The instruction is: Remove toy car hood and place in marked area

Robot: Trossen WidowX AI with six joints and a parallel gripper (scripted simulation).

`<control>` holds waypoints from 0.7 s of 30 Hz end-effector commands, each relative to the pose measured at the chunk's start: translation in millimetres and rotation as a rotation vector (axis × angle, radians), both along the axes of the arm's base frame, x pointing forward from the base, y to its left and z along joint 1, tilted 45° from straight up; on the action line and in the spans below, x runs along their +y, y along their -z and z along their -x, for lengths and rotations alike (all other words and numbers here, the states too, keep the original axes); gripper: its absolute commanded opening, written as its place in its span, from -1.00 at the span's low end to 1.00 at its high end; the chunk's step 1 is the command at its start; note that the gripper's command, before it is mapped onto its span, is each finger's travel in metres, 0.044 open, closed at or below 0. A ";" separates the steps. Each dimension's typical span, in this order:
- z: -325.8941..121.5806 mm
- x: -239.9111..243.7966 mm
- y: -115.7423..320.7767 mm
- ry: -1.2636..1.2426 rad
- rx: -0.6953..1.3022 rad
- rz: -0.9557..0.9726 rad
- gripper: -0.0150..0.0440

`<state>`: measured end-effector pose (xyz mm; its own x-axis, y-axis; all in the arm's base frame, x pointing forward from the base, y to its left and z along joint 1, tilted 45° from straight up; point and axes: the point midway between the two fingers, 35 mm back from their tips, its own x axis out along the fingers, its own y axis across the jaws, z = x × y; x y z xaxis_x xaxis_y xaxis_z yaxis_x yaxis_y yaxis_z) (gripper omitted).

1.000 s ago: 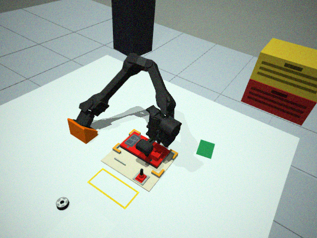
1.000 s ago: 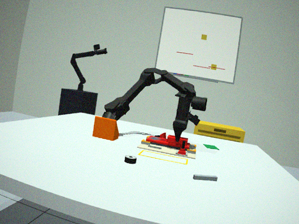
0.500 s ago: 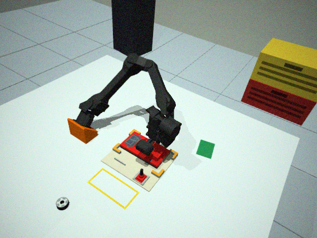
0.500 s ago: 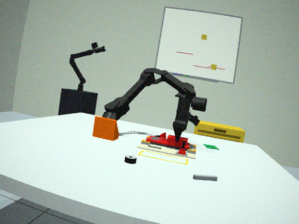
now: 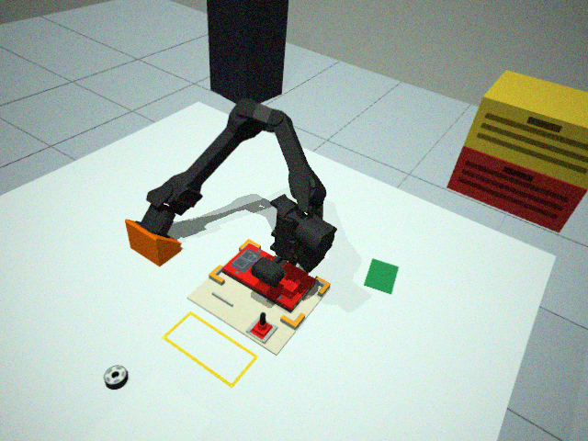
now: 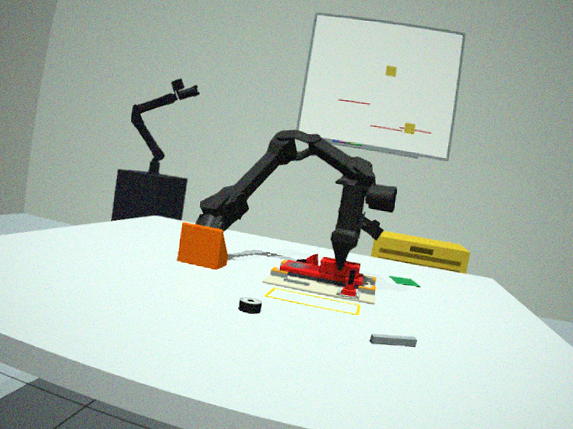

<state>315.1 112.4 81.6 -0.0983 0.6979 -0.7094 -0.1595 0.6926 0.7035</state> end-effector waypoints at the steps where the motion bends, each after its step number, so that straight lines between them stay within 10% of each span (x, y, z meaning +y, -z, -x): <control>1: -1.1 -1.9 -2.3 -0.003 -0.006 0.001 -0.49; 21: -2.4 -11.2 -11.4 -0.002 -0.005 0.002 -0.49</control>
<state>316.1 103.0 91.0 -0.0994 0.7005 -0.7067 -0.1561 0.6904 0.7064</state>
